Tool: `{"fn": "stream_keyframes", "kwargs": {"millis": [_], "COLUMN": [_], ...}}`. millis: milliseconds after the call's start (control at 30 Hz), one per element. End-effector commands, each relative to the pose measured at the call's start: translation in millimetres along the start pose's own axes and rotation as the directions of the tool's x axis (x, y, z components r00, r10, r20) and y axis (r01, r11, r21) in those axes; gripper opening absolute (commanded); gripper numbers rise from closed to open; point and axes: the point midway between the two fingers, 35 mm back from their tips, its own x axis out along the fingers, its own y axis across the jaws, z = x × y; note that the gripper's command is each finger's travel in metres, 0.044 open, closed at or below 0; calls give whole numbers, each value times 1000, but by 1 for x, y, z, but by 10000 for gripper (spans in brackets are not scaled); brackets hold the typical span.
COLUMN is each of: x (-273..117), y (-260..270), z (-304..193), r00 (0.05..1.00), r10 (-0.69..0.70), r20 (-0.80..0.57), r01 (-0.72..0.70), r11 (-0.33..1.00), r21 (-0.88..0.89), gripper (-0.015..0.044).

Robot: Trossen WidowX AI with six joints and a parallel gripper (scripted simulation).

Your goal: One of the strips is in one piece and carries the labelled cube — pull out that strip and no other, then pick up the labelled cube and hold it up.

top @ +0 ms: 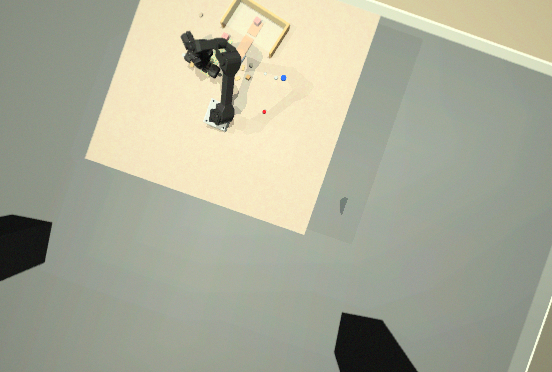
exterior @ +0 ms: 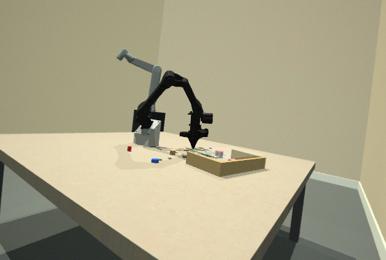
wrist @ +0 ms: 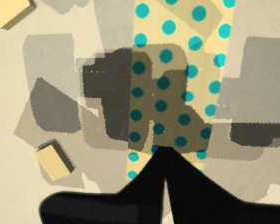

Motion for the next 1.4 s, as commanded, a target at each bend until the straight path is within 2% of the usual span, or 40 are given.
{"fn": "stream_keyframes", "kwargs": {"millis": [0,200,367,500,1067,1367], "x": [6,6,-40,-43,-49,-54], "y": [-5,-5,2,2,1,2], "z": [-9,-9,2,2,75,112], "r00": [999,999,1000,1000,1000,1000], "r10": [-15,-15,-12,-13,-14,-14], "r20": [-28,-28,-27,-29,-26,-25], "r01": [15,15,12,13,14,14], "r11": [1000,1000,1000,1000,1000,1000], "r21": [-10,-10,-9,-10,-23,-21], "gripper": [0,0,0,0,440,440]}}
